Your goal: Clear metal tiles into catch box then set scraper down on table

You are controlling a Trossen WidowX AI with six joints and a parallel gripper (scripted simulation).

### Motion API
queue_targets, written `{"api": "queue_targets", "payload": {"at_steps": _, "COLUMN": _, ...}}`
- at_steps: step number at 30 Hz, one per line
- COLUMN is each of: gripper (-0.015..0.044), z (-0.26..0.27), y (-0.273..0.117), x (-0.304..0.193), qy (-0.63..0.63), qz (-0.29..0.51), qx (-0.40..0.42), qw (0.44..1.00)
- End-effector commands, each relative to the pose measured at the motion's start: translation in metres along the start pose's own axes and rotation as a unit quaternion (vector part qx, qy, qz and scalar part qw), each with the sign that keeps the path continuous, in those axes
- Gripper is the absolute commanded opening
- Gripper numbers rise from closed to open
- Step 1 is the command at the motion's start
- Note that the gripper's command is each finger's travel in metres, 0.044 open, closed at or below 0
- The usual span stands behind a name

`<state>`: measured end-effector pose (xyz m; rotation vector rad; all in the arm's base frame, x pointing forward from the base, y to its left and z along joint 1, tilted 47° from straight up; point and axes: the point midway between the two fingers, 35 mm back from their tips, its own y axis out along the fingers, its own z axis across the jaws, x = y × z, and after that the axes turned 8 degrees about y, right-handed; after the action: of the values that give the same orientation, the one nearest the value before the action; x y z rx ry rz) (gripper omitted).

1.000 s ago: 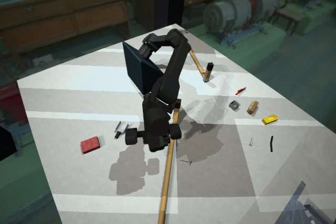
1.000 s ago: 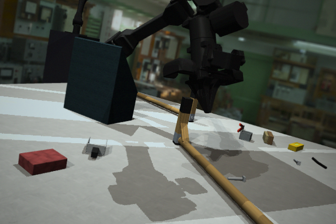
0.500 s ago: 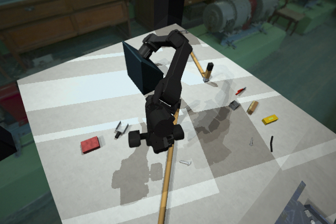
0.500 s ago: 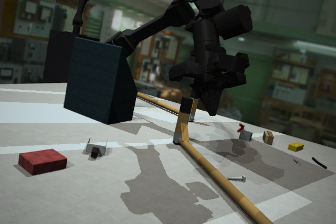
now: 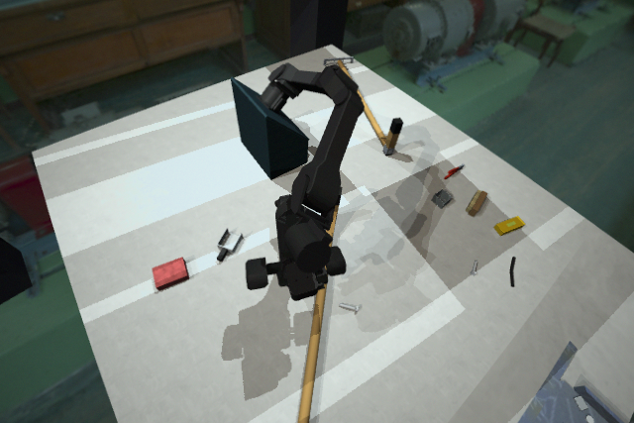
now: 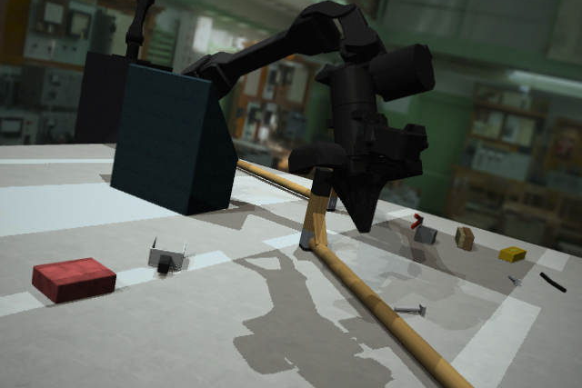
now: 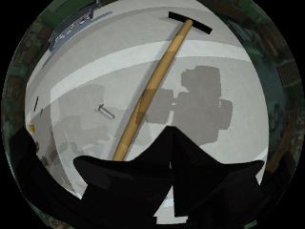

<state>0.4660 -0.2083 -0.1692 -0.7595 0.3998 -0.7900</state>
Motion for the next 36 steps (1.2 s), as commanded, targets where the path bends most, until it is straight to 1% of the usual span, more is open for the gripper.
{"api": "queue_targets", "payload": {"at_steps": 1, "gripper": 0.0, "z": -0.006, "y": 0.014, "x": -0.008, "qy": 0.007, "qz": 0.004, "qx": -0.004, "qw": 1.0}}
{"api": "queue_targets", "payload": {"at_steps": 36, "gripper": 0.0, "z": -0.011, "y": 0.094, "x": -0.053, "qy": 0.008, "qz": 0.006, "qx": 0.0, "qw": 1.0}}
